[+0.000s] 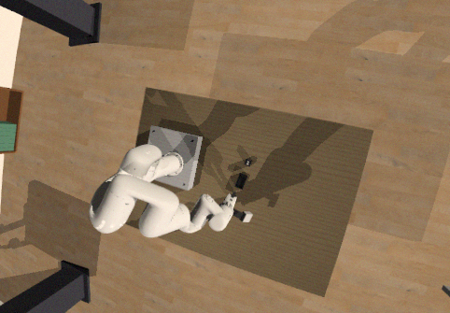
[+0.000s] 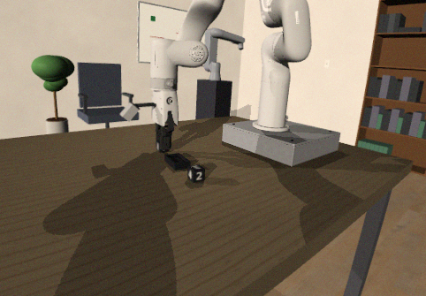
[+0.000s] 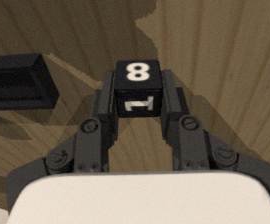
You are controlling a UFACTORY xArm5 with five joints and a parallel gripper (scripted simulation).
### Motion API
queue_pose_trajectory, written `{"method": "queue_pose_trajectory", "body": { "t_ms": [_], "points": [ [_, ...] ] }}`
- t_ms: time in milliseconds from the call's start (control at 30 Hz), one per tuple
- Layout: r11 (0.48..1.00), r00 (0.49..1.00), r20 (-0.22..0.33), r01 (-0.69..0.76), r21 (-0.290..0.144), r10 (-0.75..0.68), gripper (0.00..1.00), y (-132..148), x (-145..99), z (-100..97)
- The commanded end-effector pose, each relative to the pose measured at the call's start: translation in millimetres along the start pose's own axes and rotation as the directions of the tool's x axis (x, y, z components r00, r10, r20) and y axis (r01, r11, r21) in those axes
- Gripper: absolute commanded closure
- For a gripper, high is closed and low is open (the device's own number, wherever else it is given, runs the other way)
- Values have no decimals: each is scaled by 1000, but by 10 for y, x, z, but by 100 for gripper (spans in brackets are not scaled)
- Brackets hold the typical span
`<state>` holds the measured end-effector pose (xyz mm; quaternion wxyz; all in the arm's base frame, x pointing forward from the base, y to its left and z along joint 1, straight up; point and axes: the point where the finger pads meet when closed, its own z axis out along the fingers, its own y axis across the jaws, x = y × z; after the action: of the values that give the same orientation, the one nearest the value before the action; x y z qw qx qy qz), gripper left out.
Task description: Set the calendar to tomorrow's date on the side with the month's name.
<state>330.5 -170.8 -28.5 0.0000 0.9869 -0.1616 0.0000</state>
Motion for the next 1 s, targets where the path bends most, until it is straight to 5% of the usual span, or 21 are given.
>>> {"method": "queue_pose_trajectory", "body": {
  "t_ms": [0, 967],
  "points": [
    [1000, 1000, -3, 0, 0, 0, 73, 2, 12, -8],
    [1000, 1000, -3, 0, 0, 0, 73, 2, 12, 26]
  ]
}}
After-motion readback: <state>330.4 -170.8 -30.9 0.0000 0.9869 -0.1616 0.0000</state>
